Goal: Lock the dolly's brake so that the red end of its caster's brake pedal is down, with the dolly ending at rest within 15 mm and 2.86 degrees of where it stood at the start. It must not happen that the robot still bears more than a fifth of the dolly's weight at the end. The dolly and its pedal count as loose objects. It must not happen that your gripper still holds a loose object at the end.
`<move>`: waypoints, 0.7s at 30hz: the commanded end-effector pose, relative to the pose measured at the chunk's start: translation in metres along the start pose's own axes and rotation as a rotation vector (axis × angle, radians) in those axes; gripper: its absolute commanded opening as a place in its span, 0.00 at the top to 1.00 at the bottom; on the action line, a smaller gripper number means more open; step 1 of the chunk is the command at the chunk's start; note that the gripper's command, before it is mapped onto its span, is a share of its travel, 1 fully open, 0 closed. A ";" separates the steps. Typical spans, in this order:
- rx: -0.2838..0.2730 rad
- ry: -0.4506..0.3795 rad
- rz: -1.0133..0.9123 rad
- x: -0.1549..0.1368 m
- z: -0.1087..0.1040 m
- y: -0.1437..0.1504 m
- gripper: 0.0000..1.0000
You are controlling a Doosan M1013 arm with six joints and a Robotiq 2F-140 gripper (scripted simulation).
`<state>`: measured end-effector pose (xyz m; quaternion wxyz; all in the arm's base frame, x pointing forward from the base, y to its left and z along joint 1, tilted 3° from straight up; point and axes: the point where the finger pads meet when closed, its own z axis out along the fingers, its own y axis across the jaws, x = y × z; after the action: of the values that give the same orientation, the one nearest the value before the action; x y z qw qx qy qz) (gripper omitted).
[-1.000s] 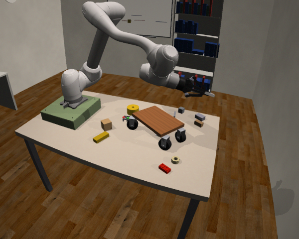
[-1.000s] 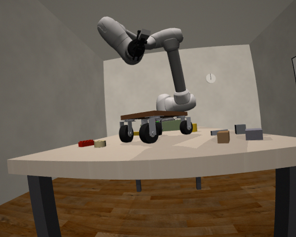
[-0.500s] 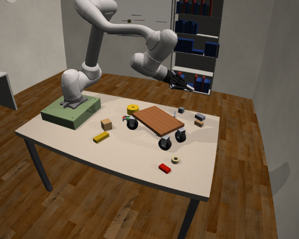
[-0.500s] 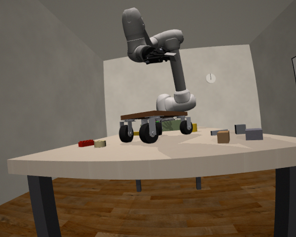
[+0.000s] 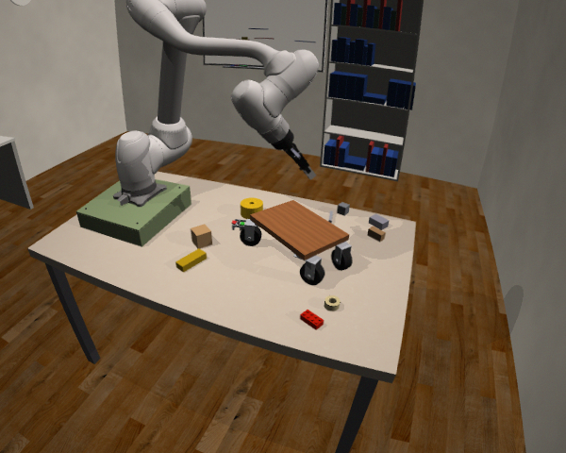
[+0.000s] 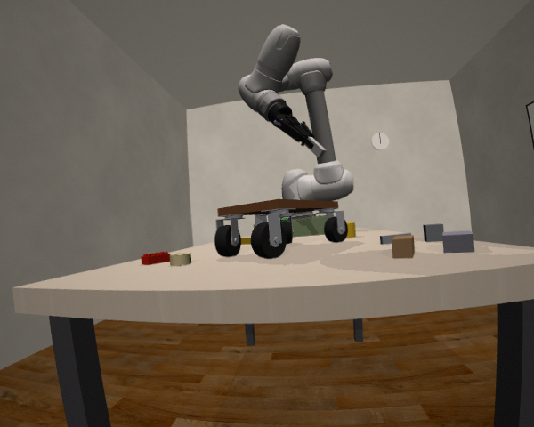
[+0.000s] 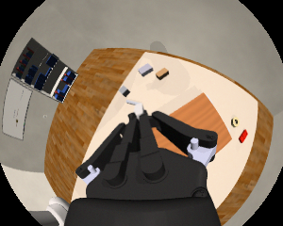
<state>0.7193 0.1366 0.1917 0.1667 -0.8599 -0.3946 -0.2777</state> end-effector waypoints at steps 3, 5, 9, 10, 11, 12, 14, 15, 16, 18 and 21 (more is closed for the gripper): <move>0.054 -0.225 -0.334 -0.077 -0.026 -0.044 1.00; 0.075 -0.294 -0.436 -0.100 -0.036 -0.052 1.00; 0.116 -0.407 -0.597 -0.139 -0.056 -0.063 1.00; 0.136 -0.456 -0.665 -0.156 -0.067 -0.067 1.00; 0.136 -0.456 -0.665 -0.156 -0.067 -0.067 1.00; 0.136 -0.456 -0.665 -0.156 -0.067 -0.067 1.00; 0.155 -0.500 -0.725 -0.171 -0.076 -0.069 1.00; 0.172 -0.540 -0.777 -0.184 -0.085 -0.071 1.00; 0.187 -0.574 -0.821 -0.194 -0.093 -0.072 1.00; 0.212 -0.627 -0.887 -0.210 -0.106 -0.074 1.00; 0.233 -0.670 -0.940 -0.223 -0.117 -0.074 1.00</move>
<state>0.5138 0.0042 0.1529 -0.0051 -0.6291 -0.7772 -0.0087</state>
